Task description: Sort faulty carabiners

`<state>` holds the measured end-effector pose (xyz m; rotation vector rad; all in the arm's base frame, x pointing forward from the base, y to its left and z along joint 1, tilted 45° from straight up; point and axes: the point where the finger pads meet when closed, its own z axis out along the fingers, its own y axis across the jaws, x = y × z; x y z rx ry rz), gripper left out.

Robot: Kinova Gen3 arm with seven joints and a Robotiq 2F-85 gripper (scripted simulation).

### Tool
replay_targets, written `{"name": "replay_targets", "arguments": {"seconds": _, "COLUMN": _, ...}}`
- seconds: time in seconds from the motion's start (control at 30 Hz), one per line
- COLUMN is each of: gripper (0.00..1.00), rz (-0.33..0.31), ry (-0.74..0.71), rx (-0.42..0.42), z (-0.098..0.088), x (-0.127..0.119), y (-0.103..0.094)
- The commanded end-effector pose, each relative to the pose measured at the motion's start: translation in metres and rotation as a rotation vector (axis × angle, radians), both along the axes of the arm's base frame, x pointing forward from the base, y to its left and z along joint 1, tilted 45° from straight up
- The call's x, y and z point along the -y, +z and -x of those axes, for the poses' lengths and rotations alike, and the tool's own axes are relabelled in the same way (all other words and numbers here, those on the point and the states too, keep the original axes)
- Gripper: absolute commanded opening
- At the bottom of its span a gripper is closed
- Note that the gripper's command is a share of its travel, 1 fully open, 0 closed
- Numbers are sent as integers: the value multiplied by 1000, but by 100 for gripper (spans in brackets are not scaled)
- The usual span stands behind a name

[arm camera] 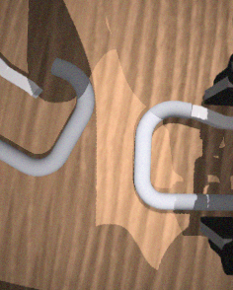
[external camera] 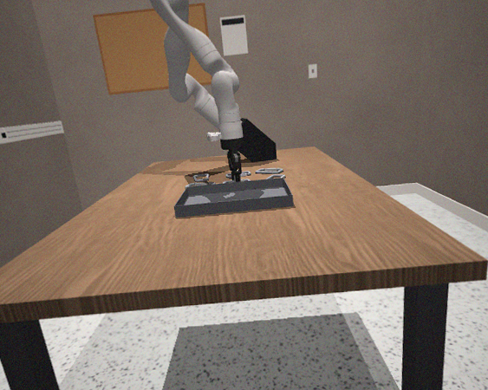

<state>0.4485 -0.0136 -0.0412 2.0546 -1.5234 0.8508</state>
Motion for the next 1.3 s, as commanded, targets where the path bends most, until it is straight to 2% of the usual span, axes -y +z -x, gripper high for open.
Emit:
{"name": "replay_targets", "arguments": {"seconds": 0.0, "gripper": 71, "rz": -1, "ry": 1, "rx": 1, "z": 0, "x": -1, "y": 0}}
{"name": "replay_targets", "arguments": {"seconds": 0.27, "gripper": 71, "rz": -1, "ry": 1, "rx": 1, "z": 0, "x": -1, "y": 0}}
{"name": "replay_targets", "arguments": {"seconds": 0.3, "gripper": 67, "rz": -1, "ry": 1, "rx": 1, "z": 0, "x": -1, "y": 0}}
{"name": "replay_targets", "arguments": {"seconds": 0.83, "gripper": 67, "rz": -1, "ry": 1, "rx": 1, "z": 0, "x": -1, "y": 0}}
{"name": "replay_targets", "arguments": {"seconds": 0.87, "gripper": 63, "rz": -1, "ry": 2, "rx": 0, "z": 0, "x": -1, "y": 1}}
{"name": "replay_targets", "arguments": {"seconds": 1.27, "gripper": 63, "rz": -1, "ry": 2, "rx": 0, "z": 0, "x": -1, "y": 1}}
